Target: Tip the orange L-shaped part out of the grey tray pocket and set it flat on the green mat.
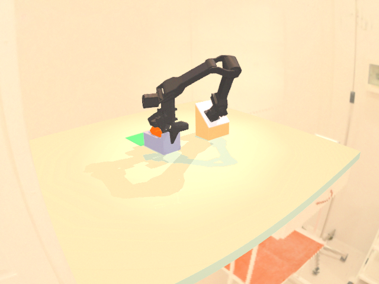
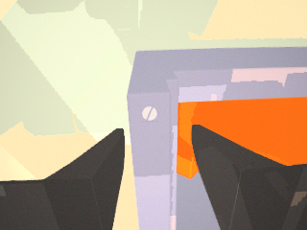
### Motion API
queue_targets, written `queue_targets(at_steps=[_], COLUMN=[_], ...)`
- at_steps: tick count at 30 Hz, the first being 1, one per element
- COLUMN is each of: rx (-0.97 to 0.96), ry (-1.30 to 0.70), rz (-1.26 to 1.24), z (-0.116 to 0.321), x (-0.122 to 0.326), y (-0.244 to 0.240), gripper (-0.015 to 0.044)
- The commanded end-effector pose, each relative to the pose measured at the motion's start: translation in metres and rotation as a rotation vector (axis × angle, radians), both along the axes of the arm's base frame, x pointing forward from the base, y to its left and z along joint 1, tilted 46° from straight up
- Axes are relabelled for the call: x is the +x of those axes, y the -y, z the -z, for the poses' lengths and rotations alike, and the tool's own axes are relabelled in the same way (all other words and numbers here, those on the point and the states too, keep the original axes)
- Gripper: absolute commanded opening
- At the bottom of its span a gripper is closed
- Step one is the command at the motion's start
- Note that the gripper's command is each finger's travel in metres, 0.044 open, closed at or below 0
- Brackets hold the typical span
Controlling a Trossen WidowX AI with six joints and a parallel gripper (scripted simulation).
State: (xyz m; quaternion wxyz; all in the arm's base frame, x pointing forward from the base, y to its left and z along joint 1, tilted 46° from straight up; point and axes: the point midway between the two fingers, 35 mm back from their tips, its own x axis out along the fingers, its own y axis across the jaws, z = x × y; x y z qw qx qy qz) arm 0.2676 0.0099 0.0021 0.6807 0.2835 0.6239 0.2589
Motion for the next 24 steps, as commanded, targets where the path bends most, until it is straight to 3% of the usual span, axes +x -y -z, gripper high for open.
queue_targets(at_steps=[1, 24], rx=[0.004, 0.002], ry=[-0.004, 0.002], rz=[-0.003, 0.009], z=[0.0044, 0.0004], x=[-0.0010, 0.0001], y=[-0.0058, -0.0014], gripper=[0.0180, 0.0180])
